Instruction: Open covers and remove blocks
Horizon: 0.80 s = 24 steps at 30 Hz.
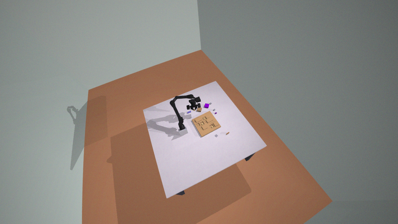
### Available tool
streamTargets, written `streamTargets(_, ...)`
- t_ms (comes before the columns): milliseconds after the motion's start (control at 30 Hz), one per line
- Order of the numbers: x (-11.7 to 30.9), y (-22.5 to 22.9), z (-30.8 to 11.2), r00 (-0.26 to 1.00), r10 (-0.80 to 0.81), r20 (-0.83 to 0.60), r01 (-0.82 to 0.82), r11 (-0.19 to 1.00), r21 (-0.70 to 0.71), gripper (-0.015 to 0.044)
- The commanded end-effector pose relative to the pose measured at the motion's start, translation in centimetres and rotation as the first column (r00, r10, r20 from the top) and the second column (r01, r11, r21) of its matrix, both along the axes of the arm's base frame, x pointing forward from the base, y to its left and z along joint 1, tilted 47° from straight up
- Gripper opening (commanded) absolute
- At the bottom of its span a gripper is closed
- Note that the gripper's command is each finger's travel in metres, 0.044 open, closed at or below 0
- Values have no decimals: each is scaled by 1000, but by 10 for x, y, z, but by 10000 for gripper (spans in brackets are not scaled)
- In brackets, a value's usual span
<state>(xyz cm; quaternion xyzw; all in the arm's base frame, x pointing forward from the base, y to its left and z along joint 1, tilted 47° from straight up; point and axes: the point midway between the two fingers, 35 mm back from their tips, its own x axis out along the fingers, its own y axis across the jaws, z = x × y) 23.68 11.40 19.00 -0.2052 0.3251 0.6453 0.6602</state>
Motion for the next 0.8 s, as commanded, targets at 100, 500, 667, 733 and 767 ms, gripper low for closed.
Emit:
streamTargets(100,0,9,-8,1000,-1,-3,1,1000,1,80)
streamTargets(500,2,22,-22,1000,-1,-2,1,1000,-3,80)
streamTargets(667,2,28,-28,1000,-1,-1,1,1000,-3,80)
streamTargets(733,2,31,-30,1000,-1,-1,1,1000,-4,80)
streamTargets(767,2,32,-31,1000,-1,-1,1,1000,-4,80)
